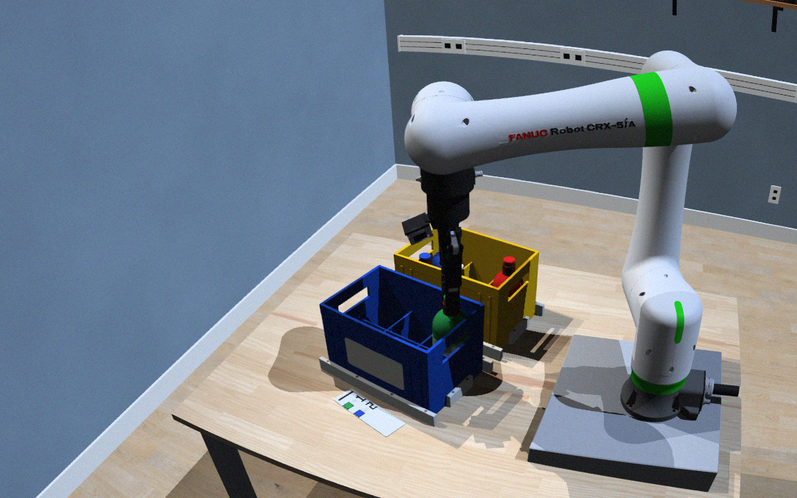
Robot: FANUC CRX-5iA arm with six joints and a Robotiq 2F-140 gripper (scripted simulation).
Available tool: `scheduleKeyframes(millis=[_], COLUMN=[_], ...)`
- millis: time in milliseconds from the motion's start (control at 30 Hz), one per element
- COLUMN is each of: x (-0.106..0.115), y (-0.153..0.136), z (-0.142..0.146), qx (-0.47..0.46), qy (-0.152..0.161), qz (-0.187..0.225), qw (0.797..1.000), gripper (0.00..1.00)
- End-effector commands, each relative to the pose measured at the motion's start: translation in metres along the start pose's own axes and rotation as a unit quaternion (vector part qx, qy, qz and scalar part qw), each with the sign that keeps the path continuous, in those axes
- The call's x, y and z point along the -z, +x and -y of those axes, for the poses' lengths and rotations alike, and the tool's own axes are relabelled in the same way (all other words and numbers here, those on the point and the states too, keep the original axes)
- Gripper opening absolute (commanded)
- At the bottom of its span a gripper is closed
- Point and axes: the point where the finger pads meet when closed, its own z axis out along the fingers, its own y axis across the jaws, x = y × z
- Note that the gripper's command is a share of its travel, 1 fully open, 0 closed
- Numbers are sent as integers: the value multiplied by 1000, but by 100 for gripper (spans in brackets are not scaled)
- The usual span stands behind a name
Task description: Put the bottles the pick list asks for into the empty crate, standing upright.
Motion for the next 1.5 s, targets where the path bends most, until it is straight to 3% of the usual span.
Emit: scheduleKeyframes(millis=[0, 1467], x=[-2, -25], y=[0, 0], z=[0, 0], qx=[0, 0], qy=[-1, -1], qz=[-1, -1], qw=[1000, 1000], gripper=[10, 10])
